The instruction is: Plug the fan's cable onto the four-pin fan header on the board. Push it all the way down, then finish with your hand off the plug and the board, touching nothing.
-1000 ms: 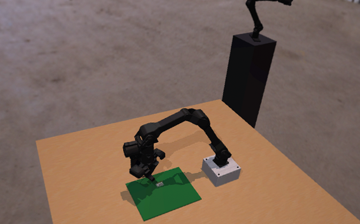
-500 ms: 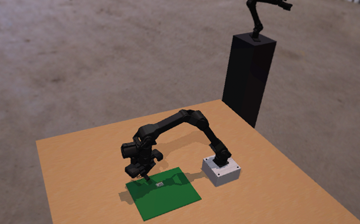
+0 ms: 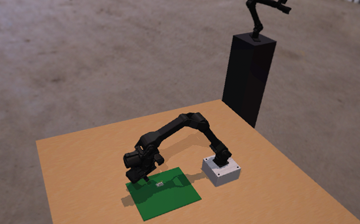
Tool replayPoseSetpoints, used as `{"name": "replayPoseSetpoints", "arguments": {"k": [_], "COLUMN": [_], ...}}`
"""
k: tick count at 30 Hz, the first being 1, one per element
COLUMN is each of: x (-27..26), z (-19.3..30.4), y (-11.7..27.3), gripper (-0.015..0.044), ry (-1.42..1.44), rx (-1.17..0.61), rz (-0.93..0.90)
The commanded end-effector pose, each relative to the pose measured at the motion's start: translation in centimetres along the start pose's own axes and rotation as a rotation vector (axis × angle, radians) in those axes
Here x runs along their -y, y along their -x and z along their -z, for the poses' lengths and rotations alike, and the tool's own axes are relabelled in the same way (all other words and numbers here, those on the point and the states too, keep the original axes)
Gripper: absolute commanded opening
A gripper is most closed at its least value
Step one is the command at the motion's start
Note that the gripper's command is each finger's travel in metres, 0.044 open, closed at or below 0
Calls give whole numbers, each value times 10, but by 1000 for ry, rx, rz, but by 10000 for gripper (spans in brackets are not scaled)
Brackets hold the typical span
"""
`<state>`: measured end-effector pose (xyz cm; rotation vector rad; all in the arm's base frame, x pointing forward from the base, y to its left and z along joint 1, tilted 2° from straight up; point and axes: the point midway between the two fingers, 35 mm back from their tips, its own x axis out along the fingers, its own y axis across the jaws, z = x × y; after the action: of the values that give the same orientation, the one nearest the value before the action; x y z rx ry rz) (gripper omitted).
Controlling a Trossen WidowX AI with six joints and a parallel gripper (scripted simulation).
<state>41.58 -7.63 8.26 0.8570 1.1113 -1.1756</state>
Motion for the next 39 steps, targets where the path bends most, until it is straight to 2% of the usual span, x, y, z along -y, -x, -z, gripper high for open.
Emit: {"name": "replayPoseSetpoints", "arguments": {"k": [1, 39], "x": [2, 2], "z": [2, 10], "y": [-6, -19], "gripper": [0, 0], "ry": [-5, -38], "rx": [48, 573], "rz": [23, 70]}}
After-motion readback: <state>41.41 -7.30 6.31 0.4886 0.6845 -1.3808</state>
